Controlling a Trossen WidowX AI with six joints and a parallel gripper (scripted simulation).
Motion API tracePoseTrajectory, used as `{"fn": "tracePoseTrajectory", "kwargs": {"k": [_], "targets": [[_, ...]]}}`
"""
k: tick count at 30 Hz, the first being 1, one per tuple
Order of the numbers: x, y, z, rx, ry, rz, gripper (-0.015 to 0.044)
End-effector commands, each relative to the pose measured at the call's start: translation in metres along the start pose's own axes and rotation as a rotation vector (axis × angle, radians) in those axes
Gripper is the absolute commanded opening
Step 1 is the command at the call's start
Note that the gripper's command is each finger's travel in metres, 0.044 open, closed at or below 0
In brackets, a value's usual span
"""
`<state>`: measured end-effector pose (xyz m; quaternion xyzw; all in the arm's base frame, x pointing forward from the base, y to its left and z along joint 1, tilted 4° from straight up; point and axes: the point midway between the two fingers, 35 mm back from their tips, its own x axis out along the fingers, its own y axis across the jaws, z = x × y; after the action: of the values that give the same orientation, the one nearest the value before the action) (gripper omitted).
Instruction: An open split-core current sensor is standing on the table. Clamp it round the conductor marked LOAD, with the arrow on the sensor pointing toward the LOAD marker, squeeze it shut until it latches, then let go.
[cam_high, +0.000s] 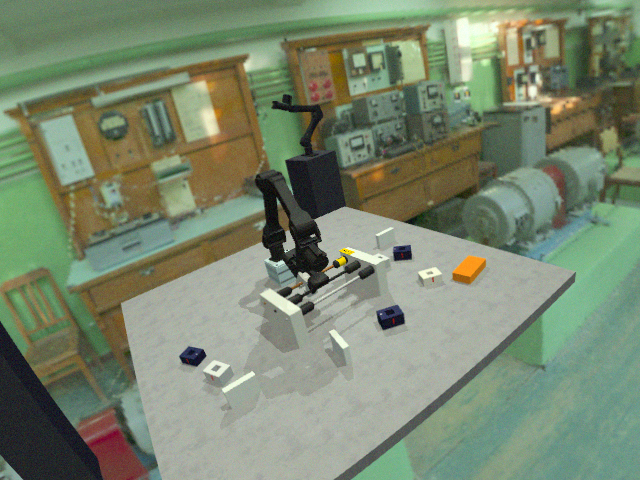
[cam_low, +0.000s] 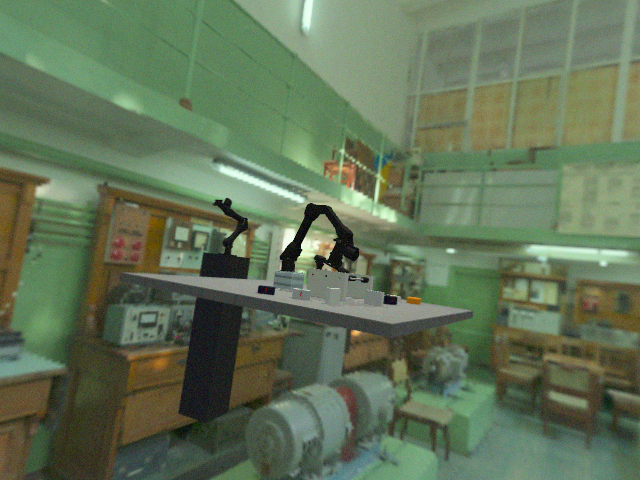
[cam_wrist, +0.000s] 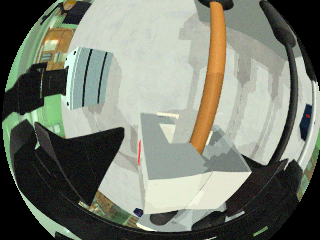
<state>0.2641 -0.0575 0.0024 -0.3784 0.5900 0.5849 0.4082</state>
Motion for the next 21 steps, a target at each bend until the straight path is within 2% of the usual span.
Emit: {"fn": "tracePoseTrajectory", "kwargs": {"k": [1, 5, 21], "targets": [[0.0024, 0.0038, -0.0002, 0.005, 0.001, 0.027, 0.044], [0.002, 0.0049, -0.0002, 0.005, 0.001, 0.027, 0.044], [0.0001, 0.0013, 0.0001, 0.0, 0.0, 0.007, 0.0333]]}}
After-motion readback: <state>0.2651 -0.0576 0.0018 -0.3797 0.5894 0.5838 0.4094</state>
